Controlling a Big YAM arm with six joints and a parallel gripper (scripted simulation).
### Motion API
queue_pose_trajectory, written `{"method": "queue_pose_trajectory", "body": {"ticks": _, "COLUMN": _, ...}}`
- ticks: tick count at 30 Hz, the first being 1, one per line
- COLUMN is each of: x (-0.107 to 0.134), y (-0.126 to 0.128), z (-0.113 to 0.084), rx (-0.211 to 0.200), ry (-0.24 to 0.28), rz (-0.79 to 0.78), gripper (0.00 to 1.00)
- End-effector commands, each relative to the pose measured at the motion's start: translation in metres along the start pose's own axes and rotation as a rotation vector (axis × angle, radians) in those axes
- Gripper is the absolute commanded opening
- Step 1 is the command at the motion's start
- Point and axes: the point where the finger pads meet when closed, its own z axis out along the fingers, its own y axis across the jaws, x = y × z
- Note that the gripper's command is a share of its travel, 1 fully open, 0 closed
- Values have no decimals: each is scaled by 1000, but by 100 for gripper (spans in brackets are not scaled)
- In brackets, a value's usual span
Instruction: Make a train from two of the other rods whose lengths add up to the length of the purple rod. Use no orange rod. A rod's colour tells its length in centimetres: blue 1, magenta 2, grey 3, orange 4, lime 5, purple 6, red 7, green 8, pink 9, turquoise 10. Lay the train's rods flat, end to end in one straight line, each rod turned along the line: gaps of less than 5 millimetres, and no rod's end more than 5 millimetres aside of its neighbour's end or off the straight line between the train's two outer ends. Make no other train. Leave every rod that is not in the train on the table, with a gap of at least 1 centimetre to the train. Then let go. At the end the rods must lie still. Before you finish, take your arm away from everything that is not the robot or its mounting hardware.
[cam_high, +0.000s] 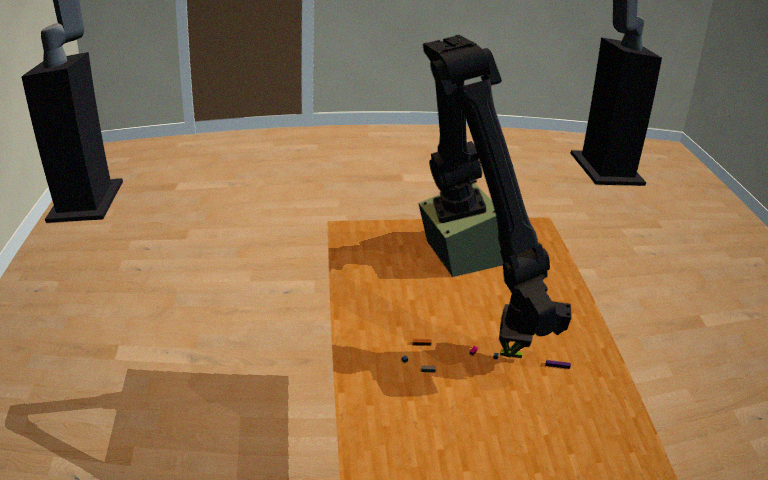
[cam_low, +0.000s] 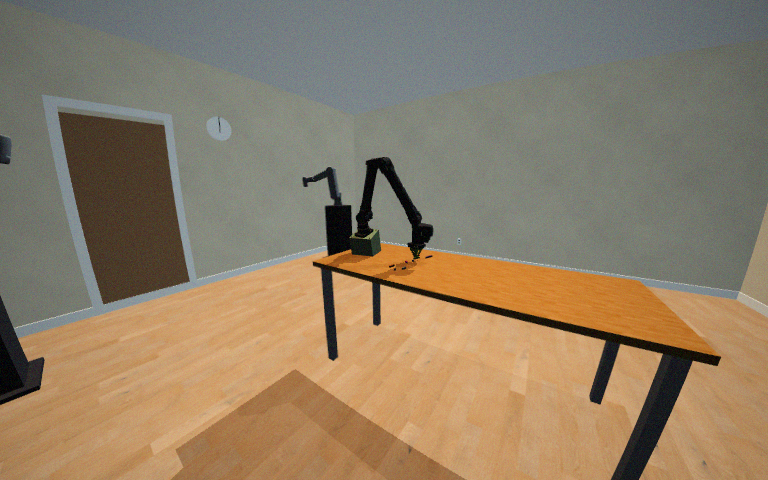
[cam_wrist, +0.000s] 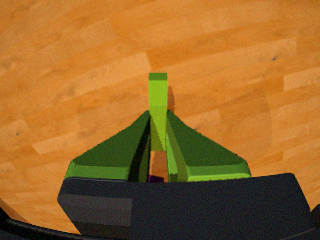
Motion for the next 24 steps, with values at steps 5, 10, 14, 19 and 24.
{"method": "queue_pose_trajectory", "body": {"ticks": 5, "x": -1, "y": -8, "z": -7, "rx": 26, "ry": -18, "rz": -5, "gripper": 4}}
{"method": "queue_pose_trajectory", "body": {"ticks": 10, "x": -1, "y": -8, "z": -7, "rx": 26, "ry": -18, "rz": -4, "gripper": 4}}
{"method": "queue_pose_trajectory", "body": {"ticks": 14, "x": -1, "y": -10, "z": -8, "rx": 26, "ry": -18, "rz": -1, "gripper": 4}}
{"method": "queue_pose_trajectory", "body": {"ticks": 19, "x": -1, "y": -11, "z": -8, "rx": 27, "ry": -18, "rz": 1, "gripper": 4}}
{"method": "queue_pose_trajectory", "body": {"ticks": 24, "x": -1, "y": -12, "z": -8, "rx": 27, "ry": -18, "rz": 1, "gripper": 4}}
